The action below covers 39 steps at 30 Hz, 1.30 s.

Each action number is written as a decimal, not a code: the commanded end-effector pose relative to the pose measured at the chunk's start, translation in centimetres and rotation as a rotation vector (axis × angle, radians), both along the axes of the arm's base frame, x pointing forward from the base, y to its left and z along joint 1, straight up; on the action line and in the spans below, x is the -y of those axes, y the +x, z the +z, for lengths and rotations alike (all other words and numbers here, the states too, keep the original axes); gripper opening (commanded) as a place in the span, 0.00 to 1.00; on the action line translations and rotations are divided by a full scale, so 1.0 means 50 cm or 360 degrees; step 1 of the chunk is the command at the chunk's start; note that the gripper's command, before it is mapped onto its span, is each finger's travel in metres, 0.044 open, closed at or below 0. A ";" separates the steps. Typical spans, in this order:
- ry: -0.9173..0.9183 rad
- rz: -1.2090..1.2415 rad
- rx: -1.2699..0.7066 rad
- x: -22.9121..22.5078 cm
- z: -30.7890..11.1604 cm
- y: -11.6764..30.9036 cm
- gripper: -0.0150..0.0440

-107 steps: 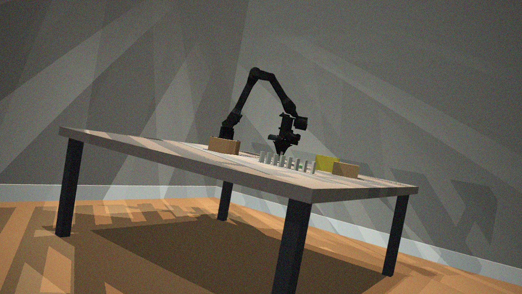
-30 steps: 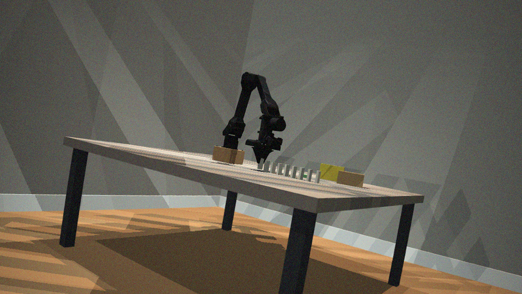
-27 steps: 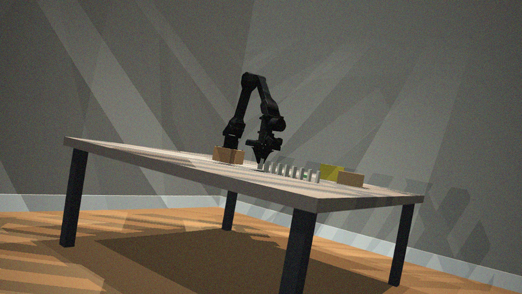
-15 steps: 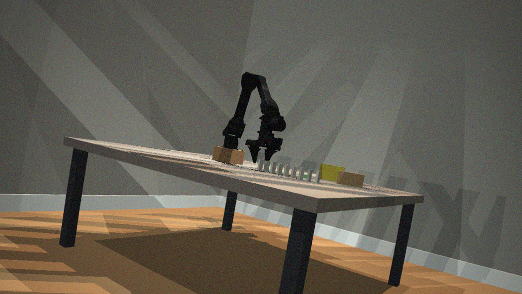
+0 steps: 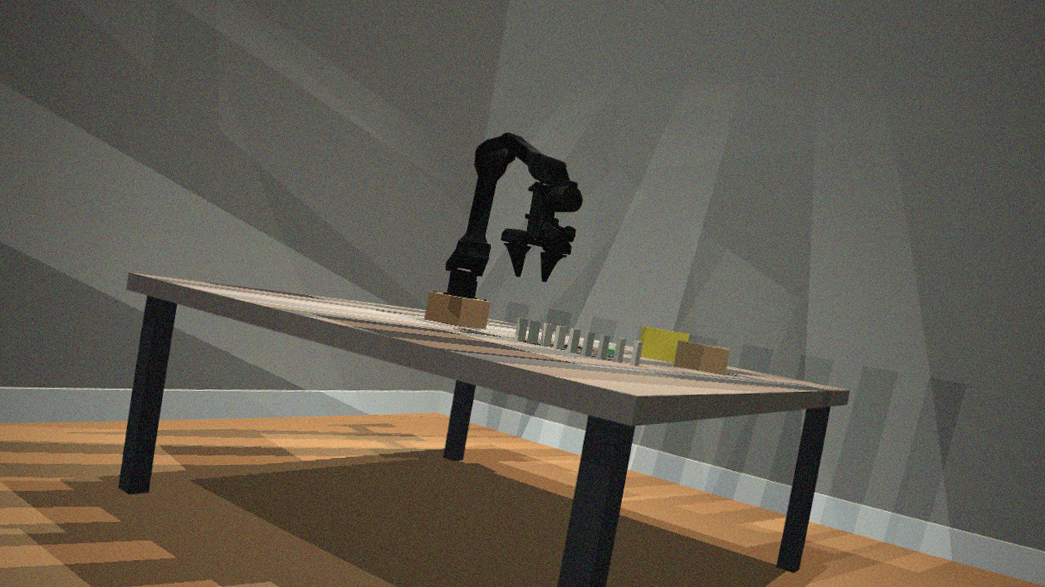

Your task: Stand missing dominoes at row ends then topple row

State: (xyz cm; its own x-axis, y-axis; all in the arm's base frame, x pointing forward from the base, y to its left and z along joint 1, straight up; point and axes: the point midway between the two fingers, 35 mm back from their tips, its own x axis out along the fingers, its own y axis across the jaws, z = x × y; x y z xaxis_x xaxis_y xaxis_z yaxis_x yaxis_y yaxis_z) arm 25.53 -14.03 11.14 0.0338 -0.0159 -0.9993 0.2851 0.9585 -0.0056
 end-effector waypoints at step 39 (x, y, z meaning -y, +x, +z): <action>-0.0066 0.2504 -0.0051 -0.026 -0.089 -0.081 0.25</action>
